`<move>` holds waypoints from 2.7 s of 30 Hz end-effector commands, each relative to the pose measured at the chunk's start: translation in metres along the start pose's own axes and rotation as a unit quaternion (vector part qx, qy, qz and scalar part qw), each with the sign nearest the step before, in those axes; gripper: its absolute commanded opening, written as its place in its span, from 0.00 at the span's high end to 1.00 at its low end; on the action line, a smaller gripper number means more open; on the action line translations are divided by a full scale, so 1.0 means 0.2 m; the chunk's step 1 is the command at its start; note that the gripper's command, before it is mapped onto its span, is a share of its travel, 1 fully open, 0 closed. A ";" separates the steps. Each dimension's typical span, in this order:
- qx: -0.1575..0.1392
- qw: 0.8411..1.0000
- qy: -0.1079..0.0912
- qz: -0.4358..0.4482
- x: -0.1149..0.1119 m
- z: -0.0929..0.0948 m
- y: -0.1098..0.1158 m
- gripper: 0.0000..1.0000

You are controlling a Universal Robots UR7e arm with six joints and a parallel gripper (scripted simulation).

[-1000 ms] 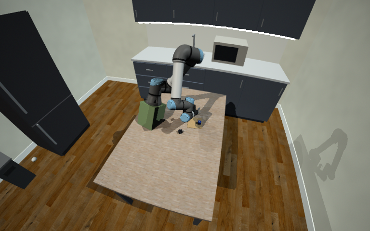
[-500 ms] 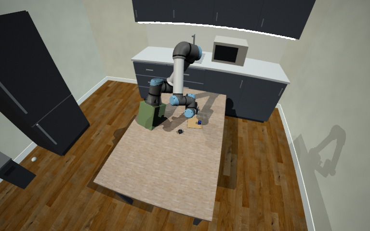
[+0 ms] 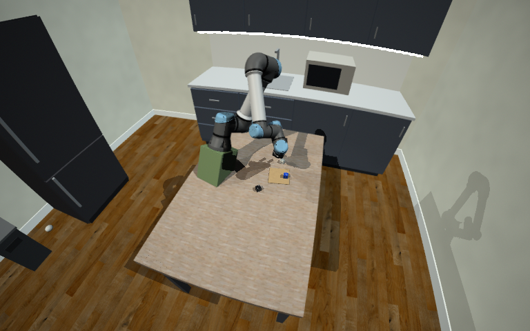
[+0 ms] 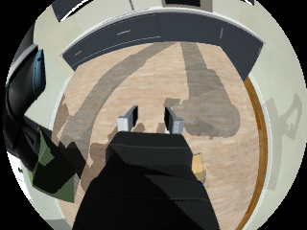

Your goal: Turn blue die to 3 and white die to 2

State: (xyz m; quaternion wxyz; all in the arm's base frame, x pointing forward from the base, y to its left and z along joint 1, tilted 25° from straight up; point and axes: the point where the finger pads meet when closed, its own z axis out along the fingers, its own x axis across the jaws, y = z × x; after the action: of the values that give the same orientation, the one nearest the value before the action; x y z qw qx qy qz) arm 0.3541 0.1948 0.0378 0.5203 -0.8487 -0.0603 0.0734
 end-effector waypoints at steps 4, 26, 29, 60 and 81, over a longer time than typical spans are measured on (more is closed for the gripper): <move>-0.118 0.993 -0.005 0.021 0.00 0.01 -0.01 0.13; -0.303 0.947 0.095 0.047 0.11 -0.09 -0.14 0.13; -0.314 0.942 0.110 0.049 0.13 -0.11 -0.16 0.13; -0.319 0.936 0.128 0.071 0.14 -0.11 -0.18 0.00; -0.283 0.897 0.195 0.277 0.16 -0.08 -0.16 0.00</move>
State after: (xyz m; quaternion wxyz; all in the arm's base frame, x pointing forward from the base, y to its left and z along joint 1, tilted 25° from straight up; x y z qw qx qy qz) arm 0.3881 0.1988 0.0737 0.2195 -0.9551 0.1985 0.0123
